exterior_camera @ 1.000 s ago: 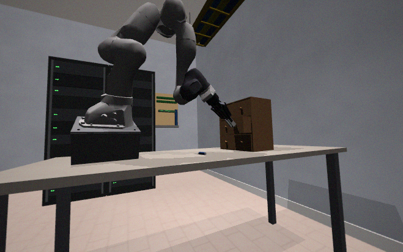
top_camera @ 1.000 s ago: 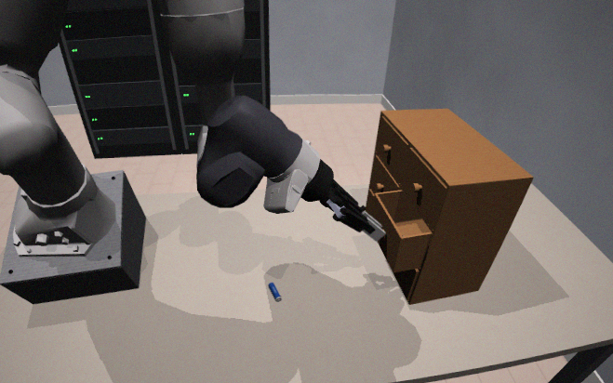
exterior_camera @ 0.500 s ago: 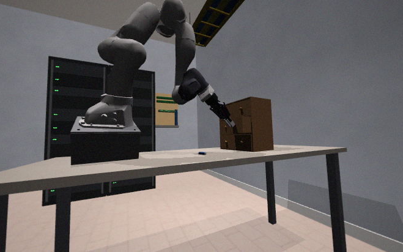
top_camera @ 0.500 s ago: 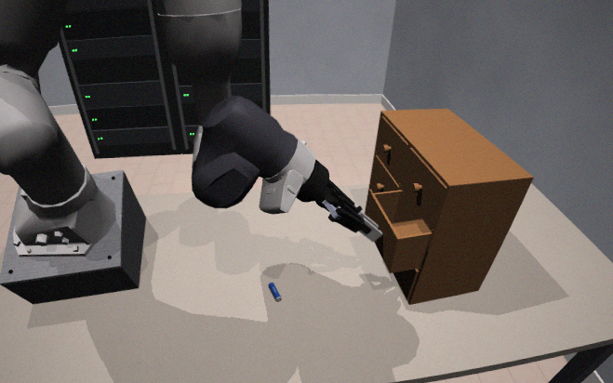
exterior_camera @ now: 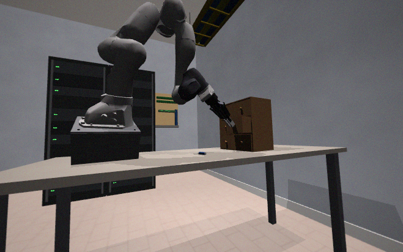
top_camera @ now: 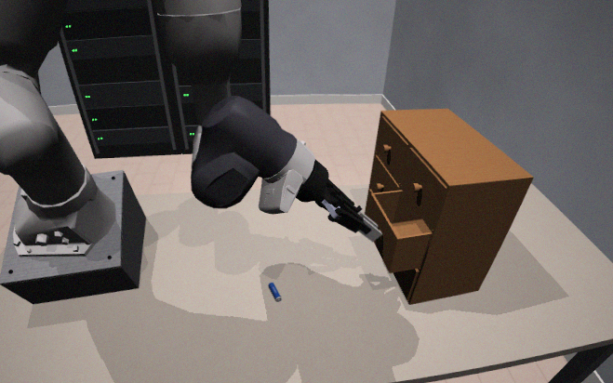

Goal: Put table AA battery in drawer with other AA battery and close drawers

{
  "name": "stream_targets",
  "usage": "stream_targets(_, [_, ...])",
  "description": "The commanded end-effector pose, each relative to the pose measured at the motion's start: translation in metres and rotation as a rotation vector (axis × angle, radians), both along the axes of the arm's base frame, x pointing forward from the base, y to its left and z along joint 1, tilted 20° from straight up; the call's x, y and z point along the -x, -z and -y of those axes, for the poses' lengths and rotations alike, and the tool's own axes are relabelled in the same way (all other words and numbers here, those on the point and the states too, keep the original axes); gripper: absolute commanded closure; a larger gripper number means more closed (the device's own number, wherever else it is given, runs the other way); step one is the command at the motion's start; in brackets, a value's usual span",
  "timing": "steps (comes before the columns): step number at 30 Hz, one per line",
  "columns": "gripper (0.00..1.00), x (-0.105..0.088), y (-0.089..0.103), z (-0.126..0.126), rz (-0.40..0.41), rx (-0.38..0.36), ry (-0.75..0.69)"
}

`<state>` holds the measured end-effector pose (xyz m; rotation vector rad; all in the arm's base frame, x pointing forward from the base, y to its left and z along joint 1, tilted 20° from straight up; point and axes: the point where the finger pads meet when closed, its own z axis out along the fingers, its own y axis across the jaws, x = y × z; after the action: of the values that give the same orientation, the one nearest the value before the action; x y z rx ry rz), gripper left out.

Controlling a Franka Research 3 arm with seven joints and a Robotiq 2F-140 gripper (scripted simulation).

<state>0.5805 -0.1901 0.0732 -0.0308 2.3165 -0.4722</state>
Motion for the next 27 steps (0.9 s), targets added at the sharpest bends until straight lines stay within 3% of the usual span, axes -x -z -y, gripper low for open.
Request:
stream_targets(1, [0.92, 0.001, 0.0, 0.001, 0.0, 0.003, 0.0])
stream_targets(15, [0.8, 0.001, 0.0, 0.001, 0.0, 0.003, 0.0])
stream_targets(22, [0.8, 0.002, 0.0, 0.001, 0.0, 0.003, 0.0])
stream_targets(27, [0.8, 0.016, 0.0, -0.001, 0.0, 0.003, 0.0])
